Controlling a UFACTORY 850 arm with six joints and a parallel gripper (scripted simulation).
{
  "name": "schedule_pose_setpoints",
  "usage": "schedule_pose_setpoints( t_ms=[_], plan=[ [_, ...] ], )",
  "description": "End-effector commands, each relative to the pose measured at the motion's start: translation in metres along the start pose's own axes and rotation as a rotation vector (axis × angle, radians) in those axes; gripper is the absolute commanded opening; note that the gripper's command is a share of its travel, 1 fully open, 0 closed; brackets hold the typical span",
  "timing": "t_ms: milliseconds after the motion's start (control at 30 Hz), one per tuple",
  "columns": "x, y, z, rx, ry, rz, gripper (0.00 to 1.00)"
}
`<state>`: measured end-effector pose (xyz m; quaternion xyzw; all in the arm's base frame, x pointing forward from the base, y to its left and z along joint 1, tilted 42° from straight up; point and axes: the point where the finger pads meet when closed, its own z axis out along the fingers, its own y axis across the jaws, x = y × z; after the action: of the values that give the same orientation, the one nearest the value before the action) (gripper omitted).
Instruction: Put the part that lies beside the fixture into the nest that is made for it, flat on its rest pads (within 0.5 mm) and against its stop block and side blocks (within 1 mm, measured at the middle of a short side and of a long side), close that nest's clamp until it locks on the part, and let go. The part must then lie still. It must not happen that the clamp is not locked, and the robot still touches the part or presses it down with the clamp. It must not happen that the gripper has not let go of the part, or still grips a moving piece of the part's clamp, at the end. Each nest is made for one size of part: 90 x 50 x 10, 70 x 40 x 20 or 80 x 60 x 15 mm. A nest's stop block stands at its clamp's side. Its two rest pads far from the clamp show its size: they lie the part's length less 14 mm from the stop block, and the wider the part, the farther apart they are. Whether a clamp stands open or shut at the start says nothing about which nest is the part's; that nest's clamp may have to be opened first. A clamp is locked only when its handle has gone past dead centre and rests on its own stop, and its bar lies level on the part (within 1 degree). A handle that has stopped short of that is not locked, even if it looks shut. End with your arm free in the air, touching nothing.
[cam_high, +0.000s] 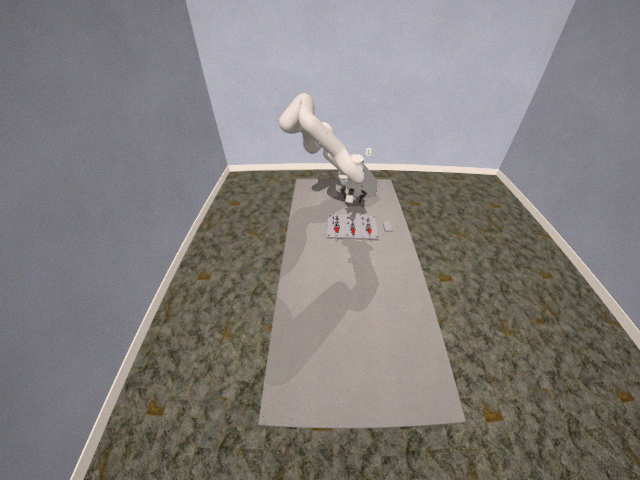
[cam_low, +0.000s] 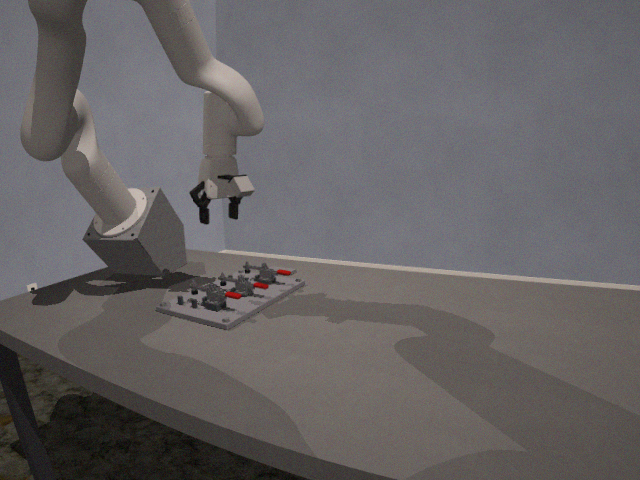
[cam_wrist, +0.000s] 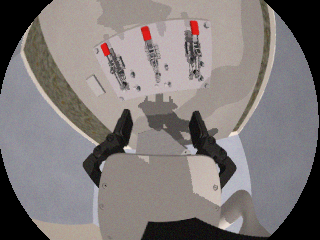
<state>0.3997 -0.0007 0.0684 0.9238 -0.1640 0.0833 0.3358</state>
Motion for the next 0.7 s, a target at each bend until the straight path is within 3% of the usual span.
schedule_pose_setpoints(
  t_ms=[0, 667],
  plan=[
    [-0.022, -0.003, 0.002, 0.002, 0.058, -0.149, 1.0],
    [-0.032, -0.004, 0.004, 0.002, 0.08, -0.222, 1.0]
  ],
)
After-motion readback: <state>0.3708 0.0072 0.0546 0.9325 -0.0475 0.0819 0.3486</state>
